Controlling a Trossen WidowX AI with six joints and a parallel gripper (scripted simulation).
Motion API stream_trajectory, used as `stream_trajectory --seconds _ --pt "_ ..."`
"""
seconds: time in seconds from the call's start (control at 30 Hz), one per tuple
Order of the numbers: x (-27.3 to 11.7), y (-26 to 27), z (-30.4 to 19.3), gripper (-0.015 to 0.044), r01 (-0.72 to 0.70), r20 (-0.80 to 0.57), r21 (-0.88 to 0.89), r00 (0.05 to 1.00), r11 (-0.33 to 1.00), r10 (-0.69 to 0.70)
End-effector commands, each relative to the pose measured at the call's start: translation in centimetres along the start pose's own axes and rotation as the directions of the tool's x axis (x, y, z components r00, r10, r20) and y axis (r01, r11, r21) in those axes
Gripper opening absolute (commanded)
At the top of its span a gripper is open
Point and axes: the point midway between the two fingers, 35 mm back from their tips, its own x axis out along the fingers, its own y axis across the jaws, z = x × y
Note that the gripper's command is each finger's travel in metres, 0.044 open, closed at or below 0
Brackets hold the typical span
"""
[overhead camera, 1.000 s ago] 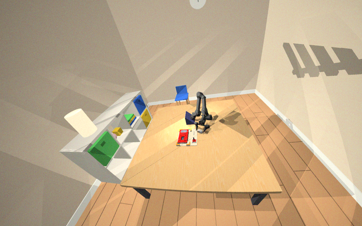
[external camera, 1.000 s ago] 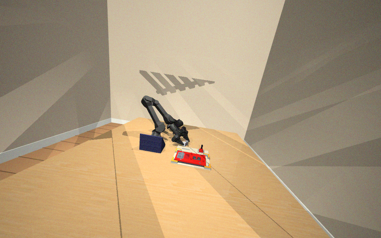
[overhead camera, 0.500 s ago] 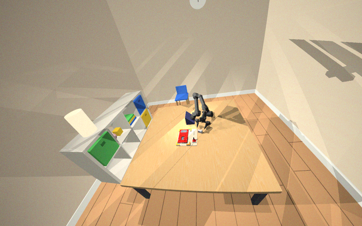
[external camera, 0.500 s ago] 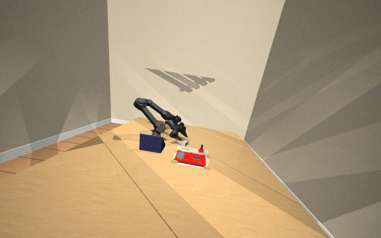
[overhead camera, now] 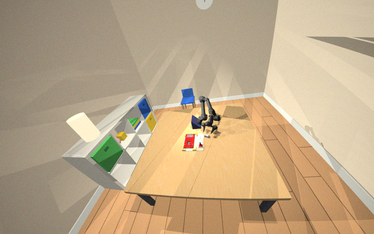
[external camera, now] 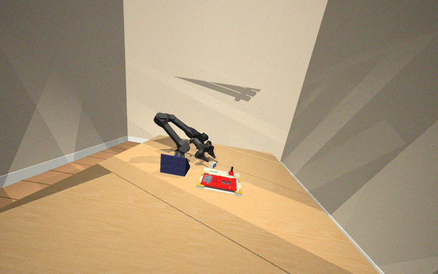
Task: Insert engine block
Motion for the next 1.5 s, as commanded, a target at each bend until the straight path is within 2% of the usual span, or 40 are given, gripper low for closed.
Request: stream_trajectory --seconds 0.0,0.4,0.8,0.97,1.17,1.47 --pt "0.1 -0.1 -0.1 0.044 0.022 -0.022 -0.028 1.0 0.999 -0.022" --pt "0.5 -1.3 -0.7 0.044 0.179 -0.239 -0.258 0.94 0.949 -0.242" --pt "0.4 -2.0 -0.3 0.044 0.198 -0.524 -0.333 0.774 0.922 -0.355" --pt "0.4 -1.8 0.2 0.044 0.161 -0.646 -0.3 0.691 0.94 -0.325" --pt "0.4 -1.1 1.4 0.044 0.1 -0.766 -0.201 0.603 0.974 -0.22" --pt "0.9 -0.1 4.2 0.044 0.009 -0.845 -0.001 0.535 1.0 -0.006"
